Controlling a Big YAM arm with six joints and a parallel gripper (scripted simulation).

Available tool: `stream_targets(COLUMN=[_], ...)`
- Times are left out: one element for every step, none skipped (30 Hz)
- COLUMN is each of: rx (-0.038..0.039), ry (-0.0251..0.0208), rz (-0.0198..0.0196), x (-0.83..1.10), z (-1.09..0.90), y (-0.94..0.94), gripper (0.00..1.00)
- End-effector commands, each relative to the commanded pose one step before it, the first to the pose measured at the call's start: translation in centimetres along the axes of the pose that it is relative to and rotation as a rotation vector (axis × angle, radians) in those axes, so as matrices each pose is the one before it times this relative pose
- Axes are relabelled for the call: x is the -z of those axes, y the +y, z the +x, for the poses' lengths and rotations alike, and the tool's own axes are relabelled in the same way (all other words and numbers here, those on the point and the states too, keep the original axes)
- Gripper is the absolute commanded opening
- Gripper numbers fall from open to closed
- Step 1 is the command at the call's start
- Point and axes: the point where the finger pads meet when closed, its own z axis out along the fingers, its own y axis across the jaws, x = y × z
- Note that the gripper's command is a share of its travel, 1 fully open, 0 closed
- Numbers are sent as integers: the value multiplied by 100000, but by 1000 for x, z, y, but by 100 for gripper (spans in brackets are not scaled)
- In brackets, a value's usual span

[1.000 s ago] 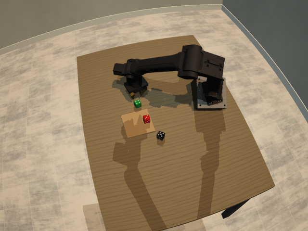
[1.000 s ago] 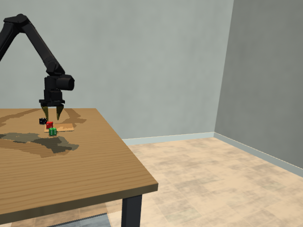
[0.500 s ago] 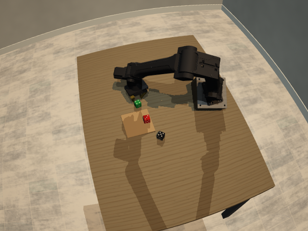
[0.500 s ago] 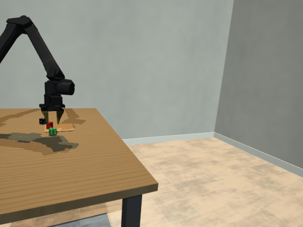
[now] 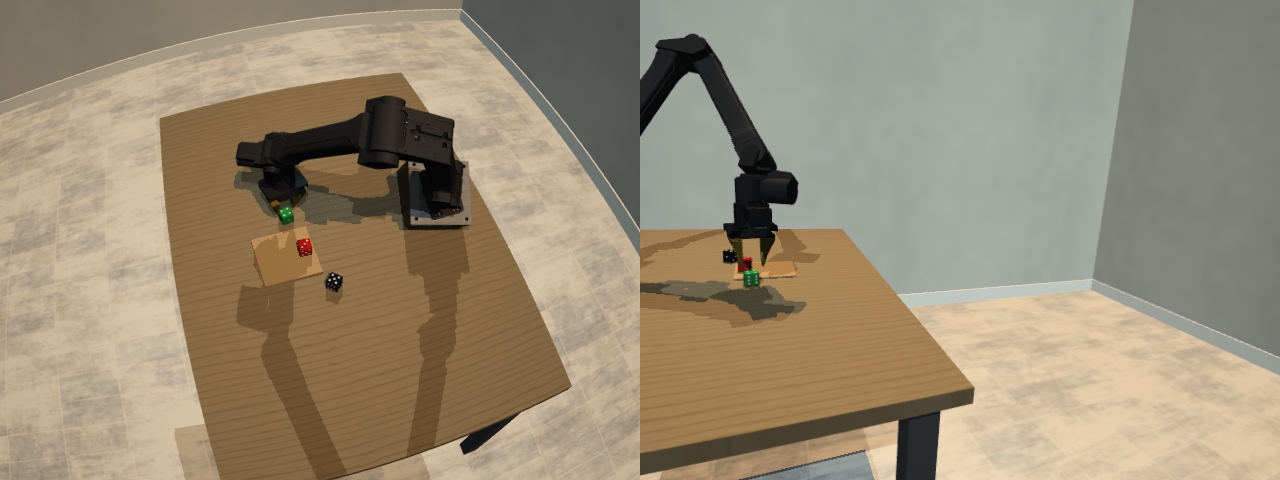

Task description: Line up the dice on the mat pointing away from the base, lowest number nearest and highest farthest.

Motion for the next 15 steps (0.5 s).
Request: stream_targets(rx=[-727, 540, 58, 8, 0, 0, 0, 0, 0, 0, 0, 0, 0, 0, 0], ry=[787, 61, -13, -6, -1, 0, 0, 0, 0, 0, 0, 0, 0, 0, 0], rz=[639, 83, -11, -5, -1, 0, 0, 0, 0, 0, 0, 0, 0, 0, 0], x=[-732, -28, -15, -5, -1, 0, 0, 0, 0, 0, 0, 0, 0, 0, 0], z=[102, 33, 6, 1, 0, 0, 0, 0, 0, 0, 0, 0, 0, 0, 0], y=[-105, -16, 6, 2, 0, 0, 0, 0, 0, 0, 0, 0, 0, 0, 0], gripper=[45, 45, 45, 45, 45, 45, 45, 45, 45, 45, 45, 45, 45, 45, 45])
